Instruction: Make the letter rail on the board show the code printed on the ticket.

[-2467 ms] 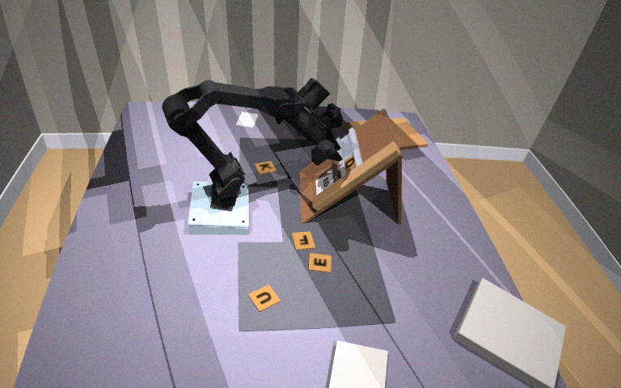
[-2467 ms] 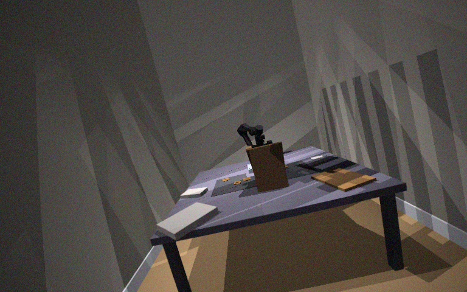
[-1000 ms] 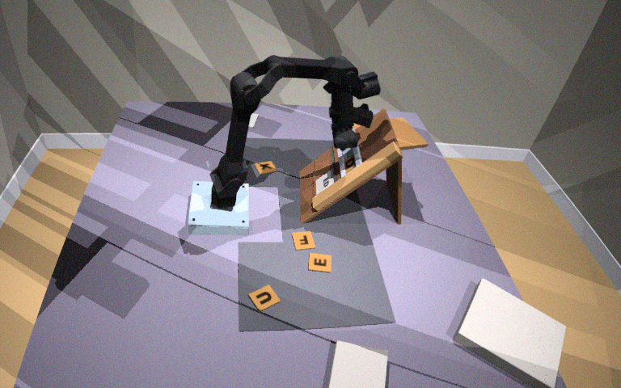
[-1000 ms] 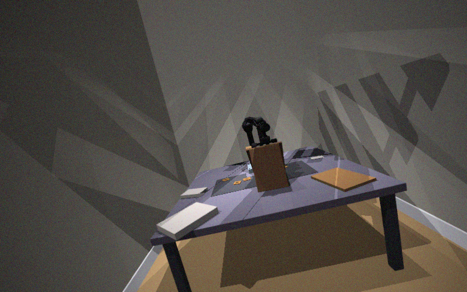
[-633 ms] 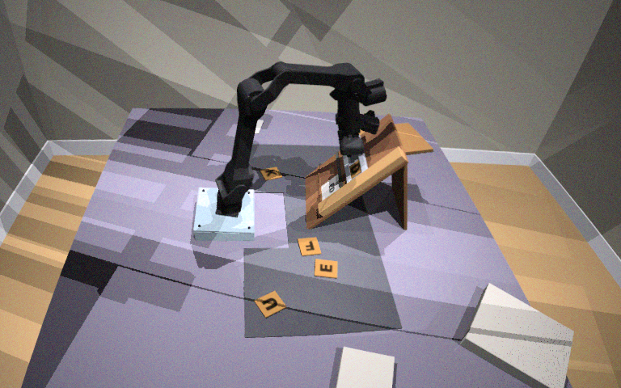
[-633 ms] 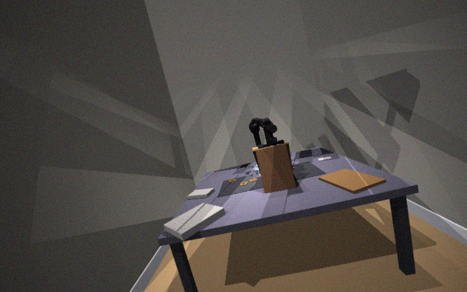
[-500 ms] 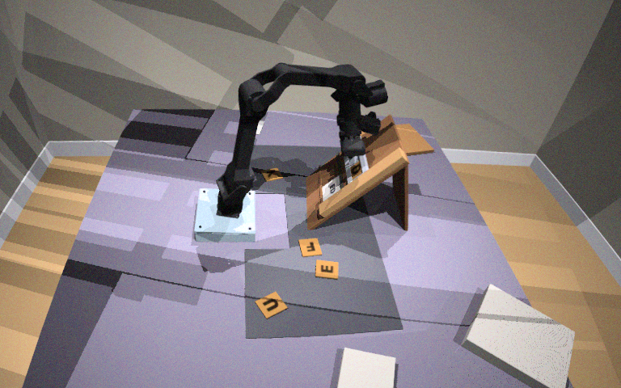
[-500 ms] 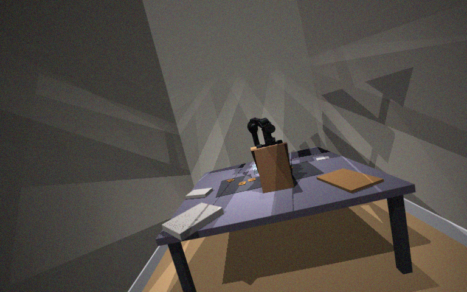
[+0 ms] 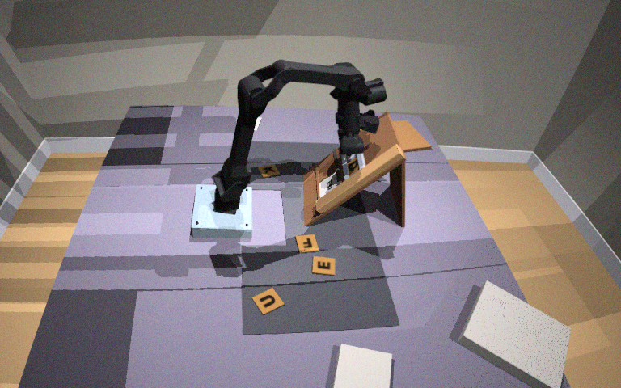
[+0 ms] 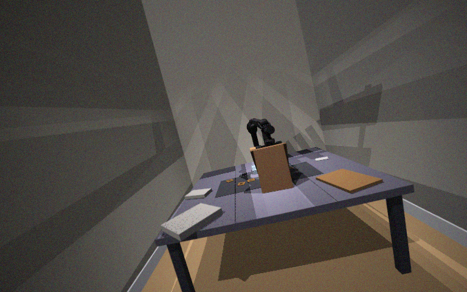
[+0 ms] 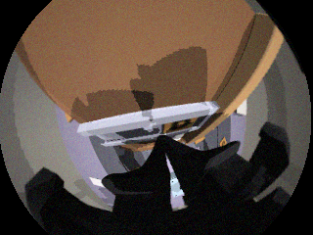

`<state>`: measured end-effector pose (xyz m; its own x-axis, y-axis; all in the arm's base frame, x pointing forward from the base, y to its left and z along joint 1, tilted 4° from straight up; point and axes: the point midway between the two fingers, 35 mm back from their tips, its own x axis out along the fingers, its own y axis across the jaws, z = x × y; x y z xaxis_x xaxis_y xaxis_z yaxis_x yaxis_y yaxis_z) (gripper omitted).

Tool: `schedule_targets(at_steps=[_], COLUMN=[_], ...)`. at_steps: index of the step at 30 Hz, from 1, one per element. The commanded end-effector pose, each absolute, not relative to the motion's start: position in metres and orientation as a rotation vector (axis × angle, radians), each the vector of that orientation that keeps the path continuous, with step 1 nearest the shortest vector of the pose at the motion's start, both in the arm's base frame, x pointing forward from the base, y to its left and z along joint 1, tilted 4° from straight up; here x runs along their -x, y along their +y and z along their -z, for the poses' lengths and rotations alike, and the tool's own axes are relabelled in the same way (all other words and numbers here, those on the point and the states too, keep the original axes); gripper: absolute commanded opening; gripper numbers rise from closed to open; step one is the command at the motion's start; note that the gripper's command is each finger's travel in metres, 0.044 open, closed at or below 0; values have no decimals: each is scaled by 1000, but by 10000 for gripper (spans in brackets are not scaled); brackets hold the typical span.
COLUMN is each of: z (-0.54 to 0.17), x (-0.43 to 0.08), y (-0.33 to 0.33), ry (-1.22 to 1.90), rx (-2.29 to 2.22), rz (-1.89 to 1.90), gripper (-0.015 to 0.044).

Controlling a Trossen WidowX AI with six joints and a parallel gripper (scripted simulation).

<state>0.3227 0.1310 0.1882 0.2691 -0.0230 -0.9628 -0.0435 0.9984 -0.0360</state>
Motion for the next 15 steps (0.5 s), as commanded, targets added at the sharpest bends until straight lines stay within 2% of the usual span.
schedule_targets(at_steps=[1,15], z=[-186,-182], x=[-325,-330], y=[132,132], ry=[1303,1303], rx=[62,62], rz=[-20,-20], gripper=[0,0])
